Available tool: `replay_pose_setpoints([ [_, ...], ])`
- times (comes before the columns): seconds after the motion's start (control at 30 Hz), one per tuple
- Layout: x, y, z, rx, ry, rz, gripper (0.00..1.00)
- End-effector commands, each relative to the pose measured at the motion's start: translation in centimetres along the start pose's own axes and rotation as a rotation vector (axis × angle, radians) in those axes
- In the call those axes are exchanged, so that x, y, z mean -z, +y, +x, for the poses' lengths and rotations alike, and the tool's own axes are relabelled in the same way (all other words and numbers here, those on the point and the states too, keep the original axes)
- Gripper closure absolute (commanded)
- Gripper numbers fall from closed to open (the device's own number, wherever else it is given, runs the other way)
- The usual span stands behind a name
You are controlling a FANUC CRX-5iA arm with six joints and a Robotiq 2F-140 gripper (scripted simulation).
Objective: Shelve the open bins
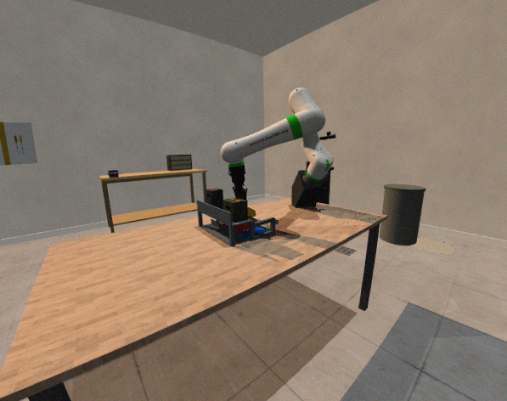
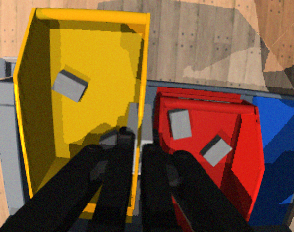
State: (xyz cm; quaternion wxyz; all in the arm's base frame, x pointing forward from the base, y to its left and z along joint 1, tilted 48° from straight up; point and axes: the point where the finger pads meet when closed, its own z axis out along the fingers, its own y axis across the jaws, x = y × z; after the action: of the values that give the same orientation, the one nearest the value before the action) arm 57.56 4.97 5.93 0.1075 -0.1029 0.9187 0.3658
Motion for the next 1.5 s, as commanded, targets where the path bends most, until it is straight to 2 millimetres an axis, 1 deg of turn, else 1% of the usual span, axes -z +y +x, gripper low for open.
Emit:
replay_pose_setpoints([
  [0.0, 0.0, 0.0, -0.1, 0.0, -0.002, 0.0, 1.0],
  [0.7, 0.1, 0.0, -1.2, 0.0, -0.016, 0.0, 1.0],
  [1.47, 0.1, 0.0, -1.7, 0.0, -0.023, 0.0, 1.0],
])
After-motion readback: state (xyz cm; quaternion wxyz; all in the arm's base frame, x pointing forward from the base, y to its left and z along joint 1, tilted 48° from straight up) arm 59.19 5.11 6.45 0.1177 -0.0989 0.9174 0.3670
